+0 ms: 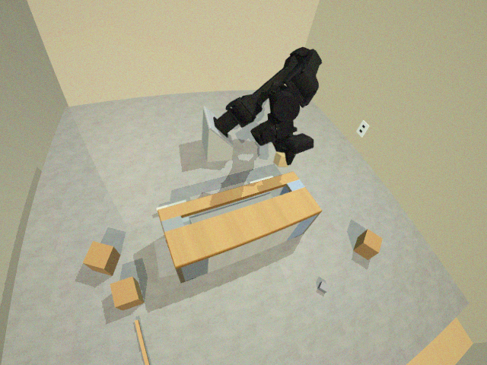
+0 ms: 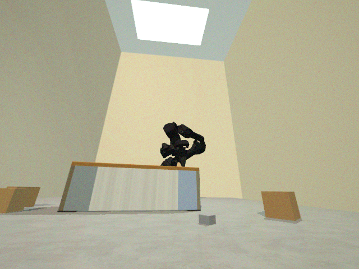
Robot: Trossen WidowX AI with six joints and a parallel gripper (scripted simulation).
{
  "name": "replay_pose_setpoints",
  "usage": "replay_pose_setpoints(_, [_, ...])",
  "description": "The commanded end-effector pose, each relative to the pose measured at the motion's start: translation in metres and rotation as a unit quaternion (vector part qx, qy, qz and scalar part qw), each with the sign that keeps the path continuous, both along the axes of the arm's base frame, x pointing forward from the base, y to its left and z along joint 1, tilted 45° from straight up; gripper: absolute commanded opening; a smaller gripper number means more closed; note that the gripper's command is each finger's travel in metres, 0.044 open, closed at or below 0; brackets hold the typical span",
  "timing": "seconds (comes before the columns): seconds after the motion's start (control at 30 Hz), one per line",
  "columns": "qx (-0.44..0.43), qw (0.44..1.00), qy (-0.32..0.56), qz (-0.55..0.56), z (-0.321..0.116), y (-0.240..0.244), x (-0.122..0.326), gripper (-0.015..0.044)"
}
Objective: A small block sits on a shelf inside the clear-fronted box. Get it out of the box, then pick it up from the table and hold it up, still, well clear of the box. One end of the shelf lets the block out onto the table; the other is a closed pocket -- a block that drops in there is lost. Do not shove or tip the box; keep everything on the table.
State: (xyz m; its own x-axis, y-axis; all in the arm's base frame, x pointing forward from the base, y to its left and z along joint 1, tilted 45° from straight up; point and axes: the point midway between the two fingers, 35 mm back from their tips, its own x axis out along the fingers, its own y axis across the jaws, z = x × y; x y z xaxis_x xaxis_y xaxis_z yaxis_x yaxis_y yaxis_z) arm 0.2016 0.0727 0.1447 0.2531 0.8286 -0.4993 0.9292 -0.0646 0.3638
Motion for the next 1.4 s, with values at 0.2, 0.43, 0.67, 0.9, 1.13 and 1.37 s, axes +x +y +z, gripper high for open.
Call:
replay_pose_setpoints(0.2, [0.067,0.978,0.164,-0.106,0.011,-0.005,0.003,0.0000])
replay_pose_setpoints(0.43, [0.111,0.940,0.272,-0.171,0.017,-0.008,0.005,0.0000])
replay_pose_setpoints(0.67, [0.154,0.884,0.376,-0.231,0.023,-0.011,0.006,0.0000])
replay_pose_setpoints(0.9, [0.180,0.839,0.440,-0.266,0.027,-0.013,0.006,0.0000])
replay_pose_setpoints(1.13, [0.180,0.839,0.440,-0.266,0.027,-0.013,0.006,0.0000])
replay_pose_setpoints(1.37, [0.180,0.839,0.440,-0.266,0.027,-0.013,0.006,0.0000])
